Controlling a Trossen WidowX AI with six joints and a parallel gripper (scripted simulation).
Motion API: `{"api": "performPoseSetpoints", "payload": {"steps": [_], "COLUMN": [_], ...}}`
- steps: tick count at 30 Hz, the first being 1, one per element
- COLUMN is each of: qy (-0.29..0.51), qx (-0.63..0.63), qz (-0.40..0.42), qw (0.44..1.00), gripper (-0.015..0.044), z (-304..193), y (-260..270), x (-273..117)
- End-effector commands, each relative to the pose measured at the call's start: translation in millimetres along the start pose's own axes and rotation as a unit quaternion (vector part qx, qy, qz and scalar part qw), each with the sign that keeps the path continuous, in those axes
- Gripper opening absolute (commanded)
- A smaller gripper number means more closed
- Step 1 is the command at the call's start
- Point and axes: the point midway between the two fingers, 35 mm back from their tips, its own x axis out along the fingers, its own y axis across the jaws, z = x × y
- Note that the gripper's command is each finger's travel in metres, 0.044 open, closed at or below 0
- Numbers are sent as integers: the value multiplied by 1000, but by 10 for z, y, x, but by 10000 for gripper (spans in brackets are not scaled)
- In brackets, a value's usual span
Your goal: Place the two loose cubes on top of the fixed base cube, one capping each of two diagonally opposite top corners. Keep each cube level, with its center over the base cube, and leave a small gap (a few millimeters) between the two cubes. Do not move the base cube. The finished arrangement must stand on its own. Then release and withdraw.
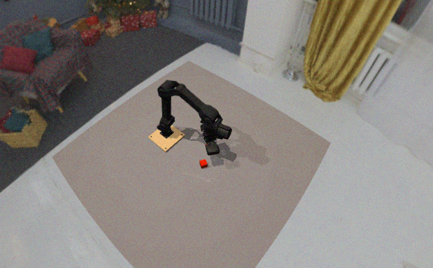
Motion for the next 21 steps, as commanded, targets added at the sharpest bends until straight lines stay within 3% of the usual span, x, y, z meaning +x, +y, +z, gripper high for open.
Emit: {"api": "performPoseSetpoints", "payload": {"steps": [1, 2, 21], "qy": [-1, -1, 0], "qx": [2, 2, 0], "qz": [2, 2, 0], "qw": [1000, 1000, 1000], "gripper": [184, 205, 205], "z": [6, 6, 0], "y": [5, 5, -1], "x": [6, 6, -254]}}
